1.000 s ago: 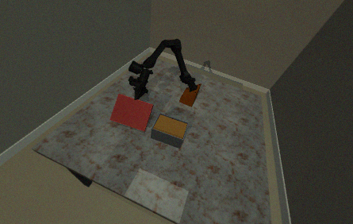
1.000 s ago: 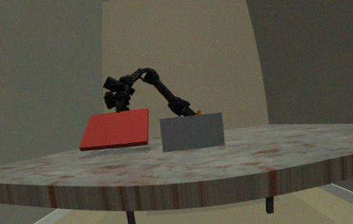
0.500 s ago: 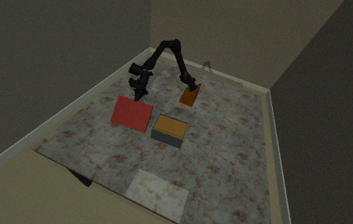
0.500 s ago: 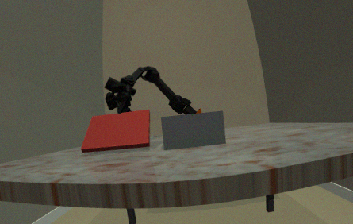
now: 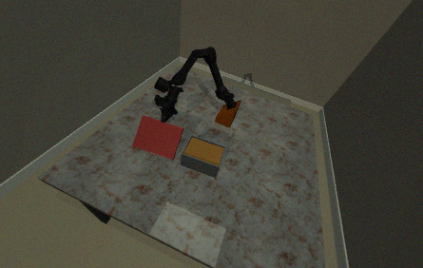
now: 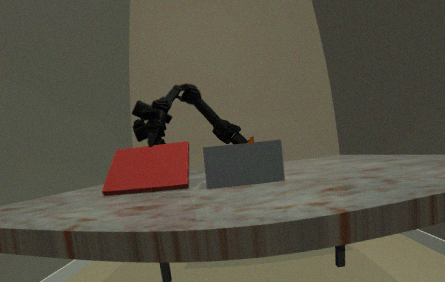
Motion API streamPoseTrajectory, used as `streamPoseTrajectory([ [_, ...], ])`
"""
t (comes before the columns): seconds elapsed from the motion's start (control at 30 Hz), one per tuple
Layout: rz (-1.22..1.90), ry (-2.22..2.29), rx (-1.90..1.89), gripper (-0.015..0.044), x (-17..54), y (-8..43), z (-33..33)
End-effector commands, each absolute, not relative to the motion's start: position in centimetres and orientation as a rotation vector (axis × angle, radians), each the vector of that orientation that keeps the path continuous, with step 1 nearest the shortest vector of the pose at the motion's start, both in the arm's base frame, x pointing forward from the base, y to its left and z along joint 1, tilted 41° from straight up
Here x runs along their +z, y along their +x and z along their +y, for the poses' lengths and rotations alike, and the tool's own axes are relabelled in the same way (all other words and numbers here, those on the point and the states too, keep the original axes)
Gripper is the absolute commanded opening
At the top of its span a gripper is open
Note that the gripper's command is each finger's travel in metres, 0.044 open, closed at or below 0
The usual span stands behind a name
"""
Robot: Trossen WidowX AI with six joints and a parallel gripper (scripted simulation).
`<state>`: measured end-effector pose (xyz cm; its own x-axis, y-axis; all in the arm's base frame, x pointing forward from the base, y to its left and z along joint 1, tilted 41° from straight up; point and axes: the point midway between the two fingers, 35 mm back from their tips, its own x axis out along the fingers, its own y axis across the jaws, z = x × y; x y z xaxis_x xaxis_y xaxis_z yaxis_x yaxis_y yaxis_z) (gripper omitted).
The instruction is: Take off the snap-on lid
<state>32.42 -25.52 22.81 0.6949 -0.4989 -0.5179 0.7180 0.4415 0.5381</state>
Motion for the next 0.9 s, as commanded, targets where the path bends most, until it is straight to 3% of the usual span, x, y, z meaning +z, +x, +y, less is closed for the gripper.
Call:
streamPoseTrajectory([
  [0.0,0.302,0.807,-0.756,0.0000,22.6,32.5,-25.6],
  [0.87,0.302,0.806,-0.757,0.0000,21.1,32.4,-27.0],
])
